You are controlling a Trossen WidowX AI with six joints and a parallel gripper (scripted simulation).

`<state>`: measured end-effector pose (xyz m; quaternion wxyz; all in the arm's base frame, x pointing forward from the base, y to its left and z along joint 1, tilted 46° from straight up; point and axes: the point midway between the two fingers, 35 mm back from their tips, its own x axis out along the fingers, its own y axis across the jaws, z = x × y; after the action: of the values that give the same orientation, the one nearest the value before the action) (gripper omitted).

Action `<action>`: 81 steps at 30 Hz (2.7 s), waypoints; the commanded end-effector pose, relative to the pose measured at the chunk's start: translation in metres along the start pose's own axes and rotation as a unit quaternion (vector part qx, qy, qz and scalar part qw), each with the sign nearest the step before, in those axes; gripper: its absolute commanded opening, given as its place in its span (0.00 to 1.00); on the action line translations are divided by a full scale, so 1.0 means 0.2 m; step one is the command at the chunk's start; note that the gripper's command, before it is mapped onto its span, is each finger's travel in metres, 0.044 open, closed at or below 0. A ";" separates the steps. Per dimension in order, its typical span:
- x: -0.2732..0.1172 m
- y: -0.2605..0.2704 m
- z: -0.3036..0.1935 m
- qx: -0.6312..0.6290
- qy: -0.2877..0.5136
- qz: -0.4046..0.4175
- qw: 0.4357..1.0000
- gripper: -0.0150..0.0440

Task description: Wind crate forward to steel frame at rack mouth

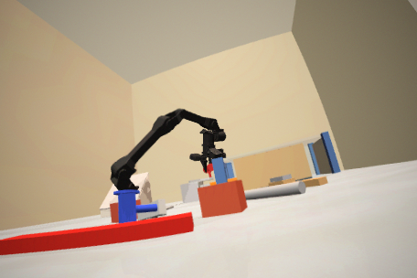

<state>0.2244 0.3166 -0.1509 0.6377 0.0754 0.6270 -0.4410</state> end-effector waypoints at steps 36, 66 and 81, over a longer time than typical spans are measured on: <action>0.12 -0.05 -0.28 -0.005 0.012 -0.001 1.000 0.25; 0.18 -0.16 -0.41 -0.005 0.013 -0.001 1.000 0.25; 0.20 -0.23 -0.46 -0.006 0.013 -0.001 1.000 0.25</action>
<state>0.1334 0.3351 -0.1835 0.6373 0.0847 0.6339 -0.4299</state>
